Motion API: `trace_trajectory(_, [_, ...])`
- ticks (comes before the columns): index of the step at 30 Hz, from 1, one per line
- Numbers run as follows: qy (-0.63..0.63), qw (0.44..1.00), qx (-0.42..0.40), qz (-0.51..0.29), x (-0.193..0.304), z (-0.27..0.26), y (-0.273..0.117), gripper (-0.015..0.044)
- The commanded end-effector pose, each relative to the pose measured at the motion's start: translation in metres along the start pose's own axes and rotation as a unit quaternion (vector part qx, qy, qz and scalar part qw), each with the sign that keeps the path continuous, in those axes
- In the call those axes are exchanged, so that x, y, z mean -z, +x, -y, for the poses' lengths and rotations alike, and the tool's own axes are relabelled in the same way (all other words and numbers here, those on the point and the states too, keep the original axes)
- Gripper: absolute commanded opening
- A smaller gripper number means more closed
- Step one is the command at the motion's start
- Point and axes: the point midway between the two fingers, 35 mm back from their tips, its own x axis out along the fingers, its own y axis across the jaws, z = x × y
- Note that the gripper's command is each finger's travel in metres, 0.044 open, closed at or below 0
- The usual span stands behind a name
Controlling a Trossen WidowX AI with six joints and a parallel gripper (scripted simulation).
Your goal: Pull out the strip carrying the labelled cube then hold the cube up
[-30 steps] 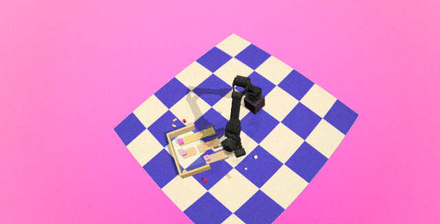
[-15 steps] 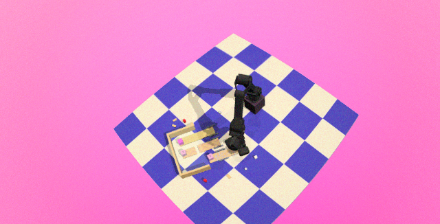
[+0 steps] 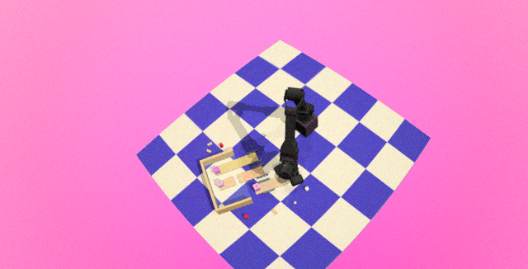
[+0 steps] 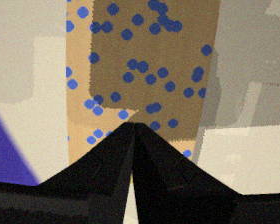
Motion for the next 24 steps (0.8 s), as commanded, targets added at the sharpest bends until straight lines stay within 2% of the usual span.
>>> trace_trajectory(1, [-0.001,1.0,0.008,-0.009,0.009,0.004,0.005,0.0])
trace_trajectory(4, [-0.001,1.0,0.008,-0.009,0.009,0.004,0.005,0.0])
trace_trajectory(9, [-0.001,1.0,0.007,-0.008,0.0,-0.001,-0.04,0.0])
trace_trajectory(14, [-0.001,1.0,0.008,-0.009,0.0,-0.001,-0.043,0.0])
trace_trajectory(19, [-0.066,0.998,0.007,-0.008,-0.023,-0.003,-0.043,0.0131])
trace_trajectory(24, [-0.07,0.998,0.007,-0.007,-0.038,-0.003,-0.044,0.0263])
